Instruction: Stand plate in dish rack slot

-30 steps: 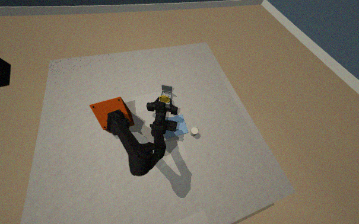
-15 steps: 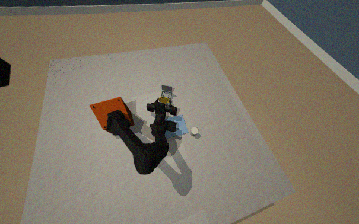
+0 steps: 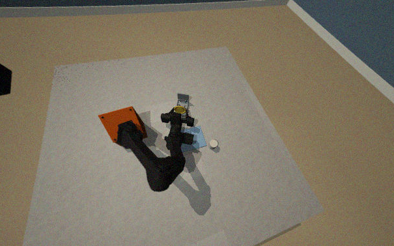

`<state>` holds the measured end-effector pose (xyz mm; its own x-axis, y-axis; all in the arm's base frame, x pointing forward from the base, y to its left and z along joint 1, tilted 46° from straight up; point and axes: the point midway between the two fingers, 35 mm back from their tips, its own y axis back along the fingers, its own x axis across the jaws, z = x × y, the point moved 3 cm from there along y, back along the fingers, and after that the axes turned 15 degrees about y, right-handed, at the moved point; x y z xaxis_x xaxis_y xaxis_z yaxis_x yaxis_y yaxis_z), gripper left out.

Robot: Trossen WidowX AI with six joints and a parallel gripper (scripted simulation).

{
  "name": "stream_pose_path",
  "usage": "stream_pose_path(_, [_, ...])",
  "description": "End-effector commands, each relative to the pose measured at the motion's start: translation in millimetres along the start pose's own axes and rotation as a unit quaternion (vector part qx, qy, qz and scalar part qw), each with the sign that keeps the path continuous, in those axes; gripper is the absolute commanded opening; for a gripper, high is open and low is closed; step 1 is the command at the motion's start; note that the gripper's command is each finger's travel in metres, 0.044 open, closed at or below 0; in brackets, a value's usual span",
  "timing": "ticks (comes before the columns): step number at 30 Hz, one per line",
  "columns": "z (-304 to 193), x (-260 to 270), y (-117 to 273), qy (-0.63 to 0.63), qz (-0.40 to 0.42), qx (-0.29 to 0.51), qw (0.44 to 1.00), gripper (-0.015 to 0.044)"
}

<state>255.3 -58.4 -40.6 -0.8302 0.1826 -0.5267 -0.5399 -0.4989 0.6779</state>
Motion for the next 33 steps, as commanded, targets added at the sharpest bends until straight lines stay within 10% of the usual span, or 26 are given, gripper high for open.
stream_pose_path(1, [0,0,0,0.0,0.0,0.0,1.0,0.0315])
stream_pose_path(5, [0,0,0,0.0,0.0,0.0,1.0,0.04])
stream_pose_path(33, [111,-40,4,-0.066,0.031,0.025,0.997,0.04])
